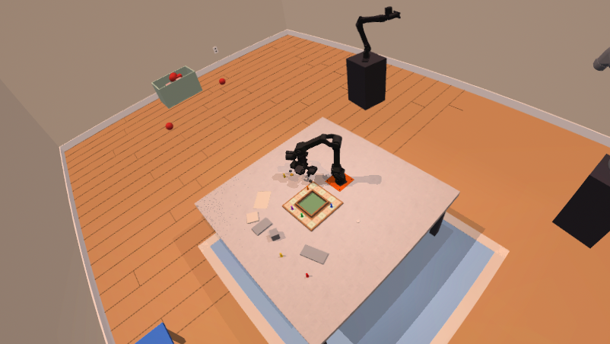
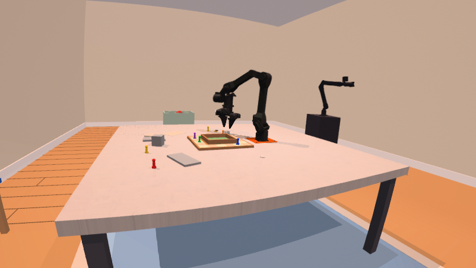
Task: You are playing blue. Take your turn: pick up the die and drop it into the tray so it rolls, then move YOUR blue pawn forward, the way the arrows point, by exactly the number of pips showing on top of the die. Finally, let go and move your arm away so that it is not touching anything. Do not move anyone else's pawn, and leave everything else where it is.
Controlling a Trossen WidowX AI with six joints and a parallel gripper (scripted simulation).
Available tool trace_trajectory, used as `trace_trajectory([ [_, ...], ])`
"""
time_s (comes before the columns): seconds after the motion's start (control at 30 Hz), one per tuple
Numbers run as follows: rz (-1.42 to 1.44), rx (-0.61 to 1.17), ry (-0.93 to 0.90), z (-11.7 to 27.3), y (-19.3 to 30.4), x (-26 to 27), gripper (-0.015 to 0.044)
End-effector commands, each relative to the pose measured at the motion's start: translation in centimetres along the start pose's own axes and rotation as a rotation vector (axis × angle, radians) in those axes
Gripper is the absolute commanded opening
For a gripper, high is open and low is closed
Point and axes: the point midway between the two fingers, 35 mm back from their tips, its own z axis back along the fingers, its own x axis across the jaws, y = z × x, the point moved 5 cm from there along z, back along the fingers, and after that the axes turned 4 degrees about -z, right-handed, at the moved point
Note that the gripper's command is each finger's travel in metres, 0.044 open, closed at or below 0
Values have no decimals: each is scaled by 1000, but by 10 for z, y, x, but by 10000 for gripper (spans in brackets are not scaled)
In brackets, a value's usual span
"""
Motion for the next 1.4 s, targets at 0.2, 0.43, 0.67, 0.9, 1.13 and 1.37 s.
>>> trace_trajectory([
  [0.2, 5, 6, -7, -16, 1, 1, 275],
  [0.43, 5, 6, -7, -27, 1, 1, 275],
  [0.67, 5, 6, -7, -37, 1, 2, 275],
  [0.9, 5, 6, -7, -38, 1, 2, 118],
  [1.13, 5, 6, -7, -38, 1, 2, 71],
  [1.37, 5, 6, -6, -17, 0, -4, 0],
])
